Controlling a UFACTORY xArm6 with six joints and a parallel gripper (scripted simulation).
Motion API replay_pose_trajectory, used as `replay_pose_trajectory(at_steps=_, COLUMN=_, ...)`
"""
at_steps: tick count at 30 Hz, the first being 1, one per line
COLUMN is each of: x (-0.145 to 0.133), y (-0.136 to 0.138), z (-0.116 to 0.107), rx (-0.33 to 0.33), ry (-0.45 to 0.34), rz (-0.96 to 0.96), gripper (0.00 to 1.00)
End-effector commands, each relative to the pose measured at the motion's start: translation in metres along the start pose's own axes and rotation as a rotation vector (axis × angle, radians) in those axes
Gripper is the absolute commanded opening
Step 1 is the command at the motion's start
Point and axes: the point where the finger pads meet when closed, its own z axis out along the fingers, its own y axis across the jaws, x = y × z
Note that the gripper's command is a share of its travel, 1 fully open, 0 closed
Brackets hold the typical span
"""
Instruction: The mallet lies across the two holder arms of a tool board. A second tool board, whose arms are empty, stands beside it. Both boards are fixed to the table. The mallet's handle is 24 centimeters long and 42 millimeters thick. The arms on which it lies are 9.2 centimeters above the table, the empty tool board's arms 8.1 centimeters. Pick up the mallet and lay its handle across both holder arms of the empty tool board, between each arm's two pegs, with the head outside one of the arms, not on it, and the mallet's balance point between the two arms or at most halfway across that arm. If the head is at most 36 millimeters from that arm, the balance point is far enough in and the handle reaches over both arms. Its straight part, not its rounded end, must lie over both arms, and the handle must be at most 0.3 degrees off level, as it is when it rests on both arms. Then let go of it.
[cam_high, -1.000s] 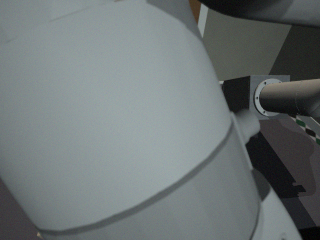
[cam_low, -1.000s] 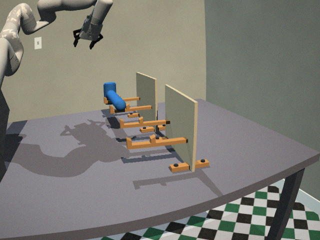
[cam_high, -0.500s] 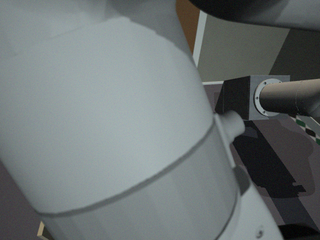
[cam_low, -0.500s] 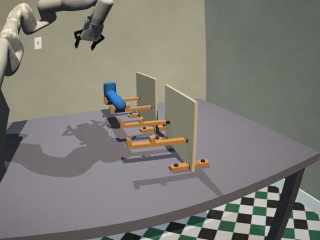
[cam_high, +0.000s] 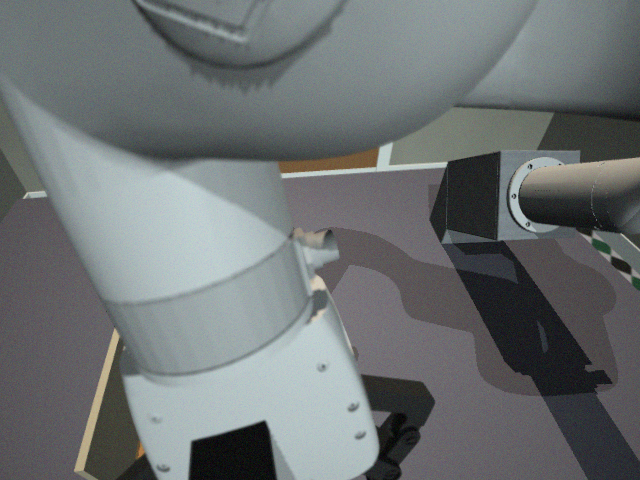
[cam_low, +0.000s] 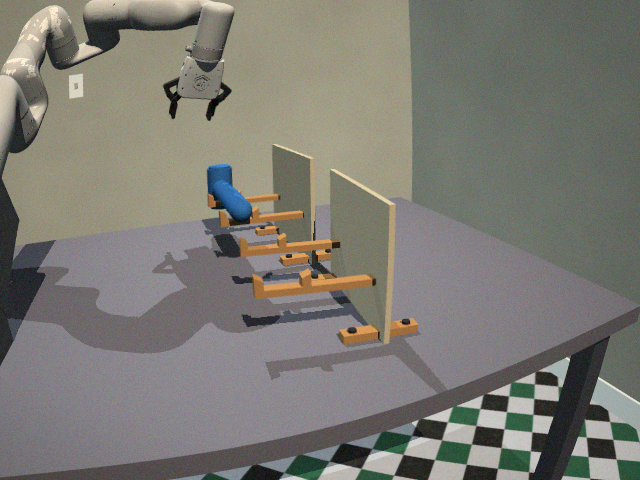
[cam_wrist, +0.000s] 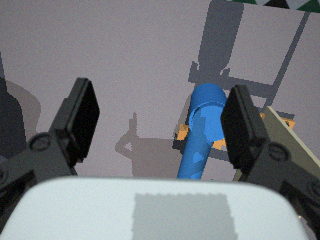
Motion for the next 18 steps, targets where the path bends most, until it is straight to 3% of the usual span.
replay_pose_trajectory(at_steps=1, x=-0.042, y=0.020, z=0.004, rx=-0.059, ry=-0.090, rz=0.034, gripper=1.00)
replay_pose_trajectory(at_steps=10, x=-0.109, y=0.039, z=0.005, rx=-0.128, ry=-0.244, rz=0.071, gripper=1.00)
replay_pose_trajectory(at_steps=12, x=-0.109, y=0.039, z=0.005, rx=-0.128, ry=-0.244, rz=0.071, gripper=1.00)
replay_pose_trajectory(at_steps=13, x=-0.128, y=0.043, z=0.004, rx=-0.146, ry=-0.292, rz=0.078, gripper=1.00)
replay_pose_trajectory(at_steps=18, x=-0.164, y=0.049, z=0.000, rx=-0.176, ry=-0.385, rz=0.085, gripper=1.00)
